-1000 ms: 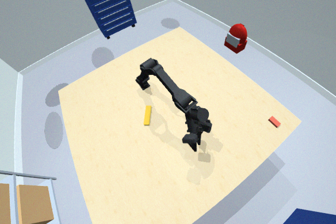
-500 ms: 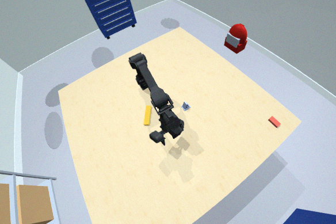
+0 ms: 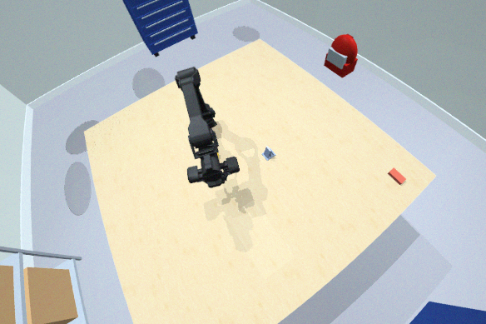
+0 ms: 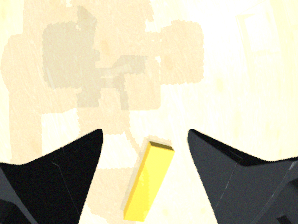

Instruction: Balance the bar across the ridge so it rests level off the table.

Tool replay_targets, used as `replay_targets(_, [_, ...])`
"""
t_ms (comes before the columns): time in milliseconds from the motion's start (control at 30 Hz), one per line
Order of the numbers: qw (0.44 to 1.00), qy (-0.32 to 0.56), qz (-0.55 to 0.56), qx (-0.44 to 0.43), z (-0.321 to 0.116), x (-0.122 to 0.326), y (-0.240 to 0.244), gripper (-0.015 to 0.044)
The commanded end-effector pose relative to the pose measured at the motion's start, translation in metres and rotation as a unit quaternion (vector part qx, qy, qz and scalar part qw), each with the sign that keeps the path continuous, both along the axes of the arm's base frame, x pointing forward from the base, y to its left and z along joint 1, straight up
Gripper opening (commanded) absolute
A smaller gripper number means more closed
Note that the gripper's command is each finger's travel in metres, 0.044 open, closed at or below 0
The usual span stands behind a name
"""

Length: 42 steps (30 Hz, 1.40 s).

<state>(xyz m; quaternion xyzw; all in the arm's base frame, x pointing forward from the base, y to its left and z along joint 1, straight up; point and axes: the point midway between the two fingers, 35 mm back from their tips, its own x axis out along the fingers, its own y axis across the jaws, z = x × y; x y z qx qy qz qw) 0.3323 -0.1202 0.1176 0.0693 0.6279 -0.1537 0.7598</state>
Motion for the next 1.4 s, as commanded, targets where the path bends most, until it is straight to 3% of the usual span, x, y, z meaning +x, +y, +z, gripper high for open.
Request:
replay_targets(0, [0.997, 0.025, -0.068, 0.038, 0.000, -0.035, -0.001, 0.0315])
replay_targets(200, [0.983, 0.058, -0.152, 0.082, 0.000, -0.075, 0.002, 0.0315])
replay_targets(400, [0.983, 0.058, -0.152, 0.082, -0.003, -0.075, 0.002, 0.0315])
replay_targets(667, [0.983, 0.058, -0.152, 0.082, -0.044, -0.074, 0.001, 0.0315])
replay_targets(1367, [0.983, 0.058, -0.152, 0.082, -0.067, -0.073, 0.001, 0.0315])
